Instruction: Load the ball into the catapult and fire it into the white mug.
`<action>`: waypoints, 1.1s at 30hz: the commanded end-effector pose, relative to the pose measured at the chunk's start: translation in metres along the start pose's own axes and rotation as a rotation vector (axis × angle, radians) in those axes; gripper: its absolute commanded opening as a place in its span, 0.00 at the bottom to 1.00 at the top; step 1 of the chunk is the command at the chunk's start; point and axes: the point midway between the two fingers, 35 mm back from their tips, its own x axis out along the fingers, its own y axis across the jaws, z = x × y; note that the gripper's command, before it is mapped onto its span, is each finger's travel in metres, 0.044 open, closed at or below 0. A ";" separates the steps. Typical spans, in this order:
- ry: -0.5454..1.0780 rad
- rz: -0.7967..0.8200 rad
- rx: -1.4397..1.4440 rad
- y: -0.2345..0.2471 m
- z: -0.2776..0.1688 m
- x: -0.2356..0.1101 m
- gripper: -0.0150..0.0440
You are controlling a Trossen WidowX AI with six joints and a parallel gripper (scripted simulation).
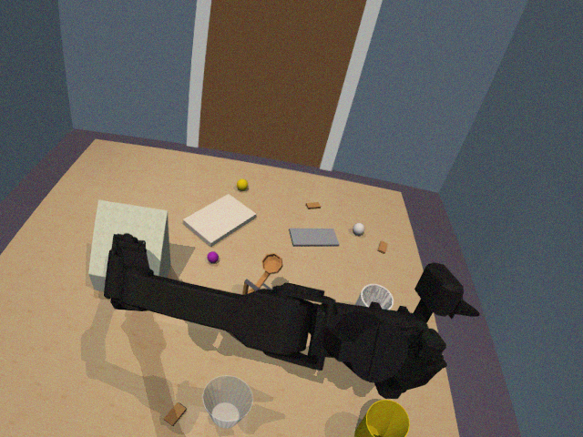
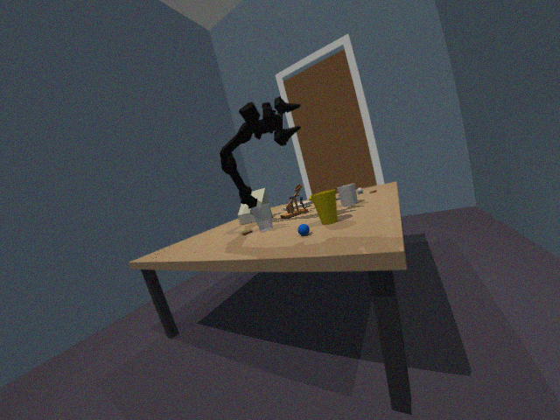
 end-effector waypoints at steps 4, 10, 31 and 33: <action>0.137 -0.083 -0.094 -0.013 -0.054 0.013 1.00; 0.261 -0.149 -0.188 -0.025 -0.100 0.015 1.00; 0.708 -0.305 -0.585 -0.068 -0.242 -0.019 1.00; 0.751 -0.314 -0.628 -0.072 -0.254 -0.024 1.00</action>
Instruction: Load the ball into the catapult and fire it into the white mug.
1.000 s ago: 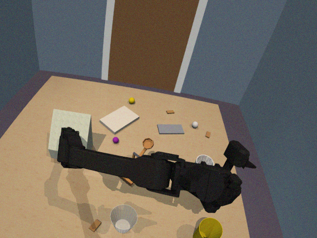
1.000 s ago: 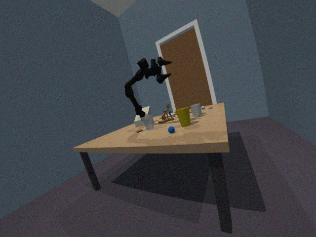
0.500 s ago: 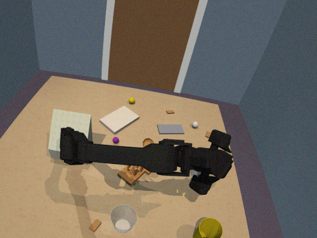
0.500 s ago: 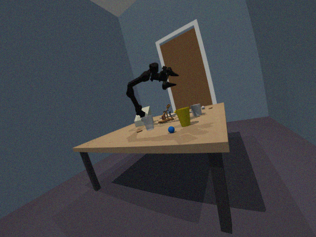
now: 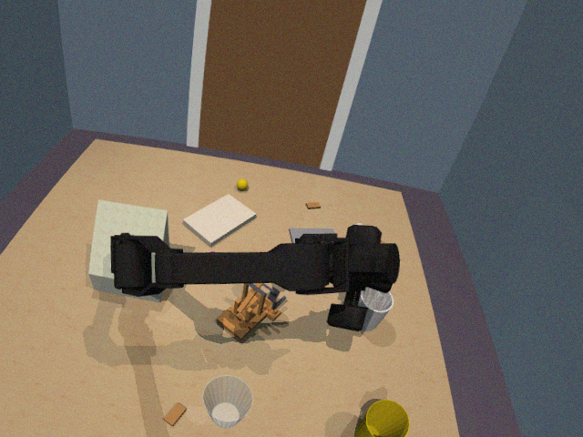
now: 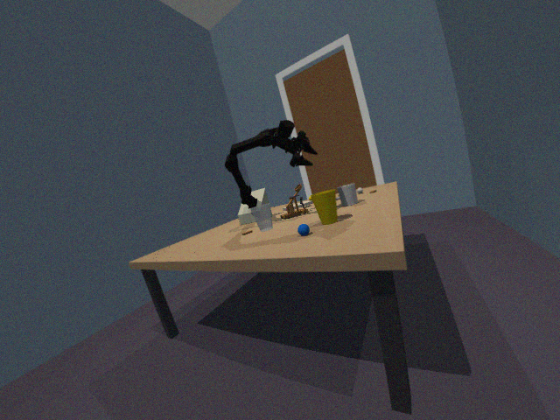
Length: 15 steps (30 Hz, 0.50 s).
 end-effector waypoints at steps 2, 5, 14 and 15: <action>0.094 -0.030 -0.109 0.007 -0.030 0.009 1.00; 0.154 -0.048 -0.179 0.011 -0.050 0.013 1.00; 0.329 -0.093 -0.402 0.016 -0.105 0.018 1.00; 0.349 -0.097 -0.427 0.016 -0.111 0.018 1.00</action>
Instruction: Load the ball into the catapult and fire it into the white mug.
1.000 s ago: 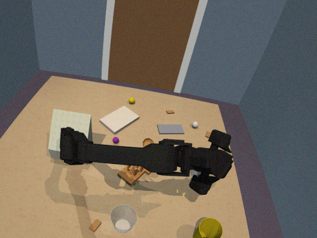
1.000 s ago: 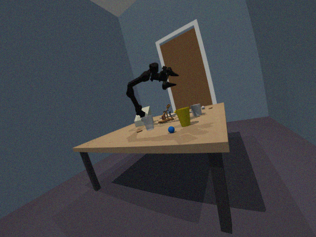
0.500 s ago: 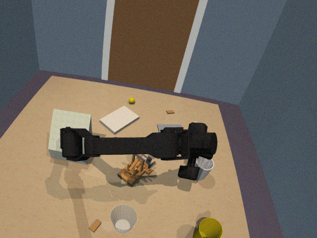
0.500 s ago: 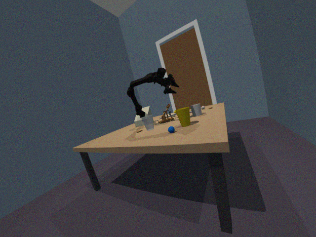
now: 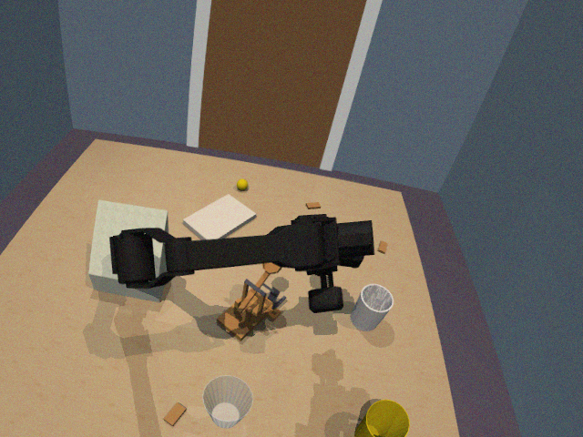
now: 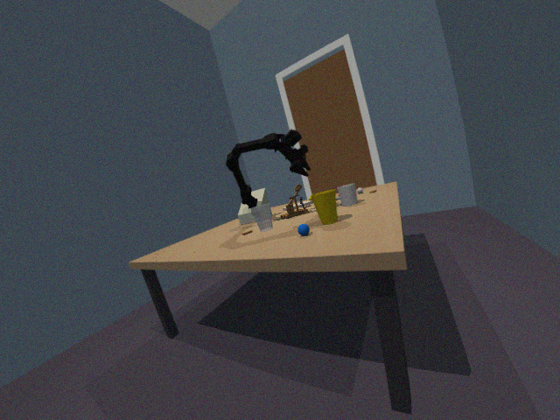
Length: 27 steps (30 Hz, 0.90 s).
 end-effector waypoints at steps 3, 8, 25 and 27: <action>0.110 -0.027 -0.151 0.014 -0.029 0.011 1.00; 0.200 -0.047 -0.281 0.023 -0.054 0.016 1.00; 0.465 -0.097 -0.695 0.037 -0.124 0.021 1.00; 0.498 -0.102 -0.750 0.038 -0.131 0.021 1.00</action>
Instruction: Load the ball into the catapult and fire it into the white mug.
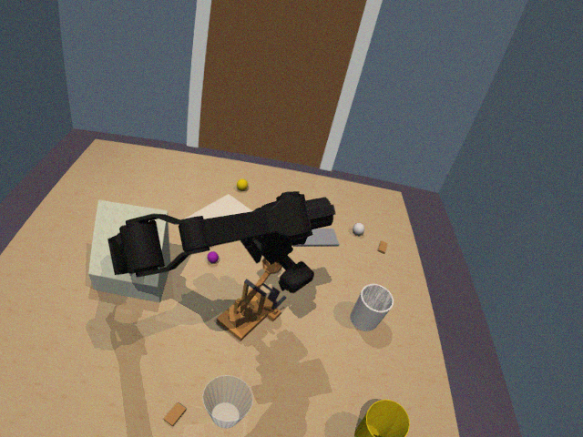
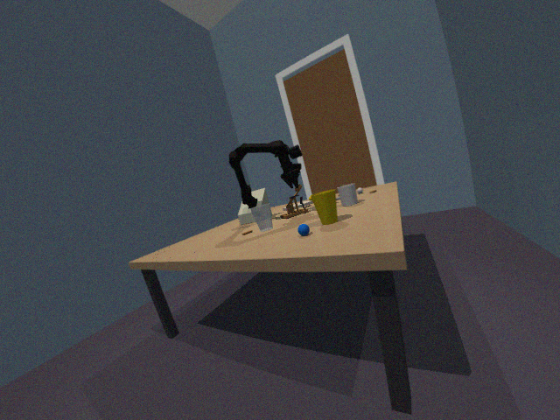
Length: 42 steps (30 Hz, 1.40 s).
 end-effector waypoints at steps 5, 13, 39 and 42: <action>0.115 -0.021 -0.195 0.019 -0.016 0.009 1.00; 0.117 -0.022 -0.199 0.019 -0.017 0.010 0.87; 0.117 -0.022 -0.199 0.019 -0.013 0.016 0.25; 0.117 -0.022 -0.199 0.019 -0.011 0.020 0.25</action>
